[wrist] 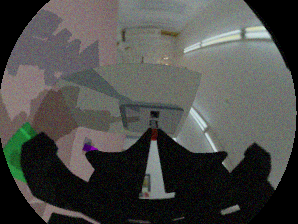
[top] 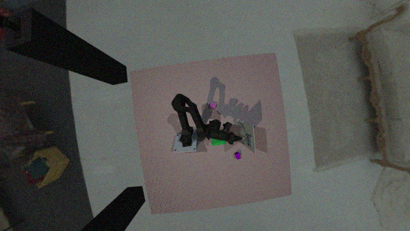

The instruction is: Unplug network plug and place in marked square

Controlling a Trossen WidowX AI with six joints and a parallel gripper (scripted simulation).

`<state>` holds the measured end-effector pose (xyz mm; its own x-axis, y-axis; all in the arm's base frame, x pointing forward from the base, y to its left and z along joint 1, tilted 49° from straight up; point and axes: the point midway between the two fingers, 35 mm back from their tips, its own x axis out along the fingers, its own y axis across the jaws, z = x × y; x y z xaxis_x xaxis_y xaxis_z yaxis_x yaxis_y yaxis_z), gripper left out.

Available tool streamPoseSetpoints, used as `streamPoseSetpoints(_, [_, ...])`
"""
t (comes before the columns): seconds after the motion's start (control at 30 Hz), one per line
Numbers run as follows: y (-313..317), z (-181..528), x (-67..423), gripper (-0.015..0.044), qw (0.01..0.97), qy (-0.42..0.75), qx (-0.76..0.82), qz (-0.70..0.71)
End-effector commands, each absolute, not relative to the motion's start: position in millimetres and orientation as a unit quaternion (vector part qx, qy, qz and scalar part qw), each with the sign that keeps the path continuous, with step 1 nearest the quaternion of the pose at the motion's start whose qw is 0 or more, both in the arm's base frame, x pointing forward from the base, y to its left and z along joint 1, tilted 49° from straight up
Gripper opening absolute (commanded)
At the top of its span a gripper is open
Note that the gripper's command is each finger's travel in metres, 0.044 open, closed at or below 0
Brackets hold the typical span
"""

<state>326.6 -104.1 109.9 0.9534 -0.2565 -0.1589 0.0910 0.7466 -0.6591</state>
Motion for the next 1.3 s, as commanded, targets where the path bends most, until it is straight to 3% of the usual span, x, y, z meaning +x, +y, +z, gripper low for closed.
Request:
streamPoseSetpoints(0.0, [-102.8, 109.4, 322.2, 0.0, 0.926, 0.119, -0.345, -0.091])
streamPoseSetpoints(1.27, [-103.8, 104.9, 297.5, 0.0, 0.926, 0.12, -0.345, -0.091])
